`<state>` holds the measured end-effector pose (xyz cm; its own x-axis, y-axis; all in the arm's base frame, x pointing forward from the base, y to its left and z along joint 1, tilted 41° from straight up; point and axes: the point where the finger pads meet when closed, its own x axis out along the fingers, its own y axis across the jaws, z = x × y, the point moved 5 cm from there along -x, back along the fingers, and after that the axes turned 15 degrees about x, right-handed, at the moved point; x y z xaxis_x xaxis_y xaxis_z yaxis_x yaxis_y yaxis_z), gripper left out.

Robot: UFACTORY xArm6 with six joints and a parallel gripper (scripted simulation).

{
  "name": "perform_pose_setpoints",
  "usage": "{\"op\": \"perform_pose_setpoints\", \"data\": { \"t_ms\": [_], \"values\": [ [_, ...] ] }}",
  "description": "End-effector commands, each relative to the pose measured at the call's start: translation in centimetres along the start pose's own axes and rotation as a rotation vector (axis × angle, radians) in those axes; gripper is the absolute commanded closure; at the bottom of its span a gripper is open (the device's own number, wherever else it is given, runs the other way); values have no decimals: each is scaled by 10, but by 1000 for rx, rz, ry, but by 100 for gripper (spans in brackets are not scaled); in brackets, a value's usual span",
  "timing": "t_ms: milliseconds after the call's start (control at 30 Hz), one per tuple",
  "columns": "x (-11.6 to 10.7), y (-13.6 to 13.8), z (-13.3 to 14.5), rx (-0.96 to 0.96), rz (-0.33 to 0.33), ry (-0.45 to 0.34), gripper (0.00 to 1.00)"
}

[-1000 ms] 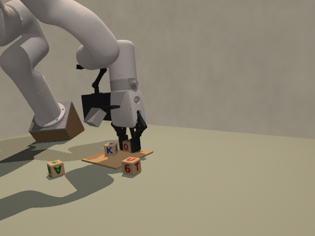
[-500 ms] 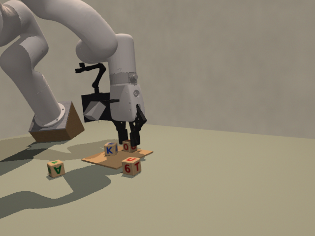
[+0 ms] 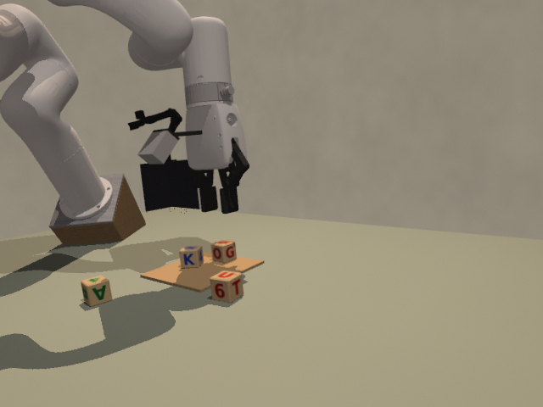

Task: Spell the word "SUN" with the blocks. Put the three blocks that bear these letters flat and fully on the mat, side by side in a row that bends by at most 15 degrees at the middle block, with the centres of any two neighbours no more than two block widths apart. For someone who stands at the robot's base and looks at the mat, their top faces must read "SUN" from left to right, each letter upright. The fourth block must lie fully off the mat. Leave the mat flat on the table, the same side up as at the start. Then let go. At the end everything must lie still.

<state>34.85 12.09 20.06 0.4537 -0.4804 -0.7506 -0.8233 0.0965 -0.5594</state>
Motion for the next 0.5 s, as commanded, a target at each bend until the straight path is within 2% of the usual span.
{"op": "perform_pose_setpoints", "data": {
  "t_ms": [0,100,133,467],
  "values": [
    [-10,-1,0,1,-2,0,53],
    [-10,-1,0,1,-2,0,53],
    [-10,-1,0,1,-2,0,0],
    [-10,-1,0,1,-2,0,0]
  ]
}}
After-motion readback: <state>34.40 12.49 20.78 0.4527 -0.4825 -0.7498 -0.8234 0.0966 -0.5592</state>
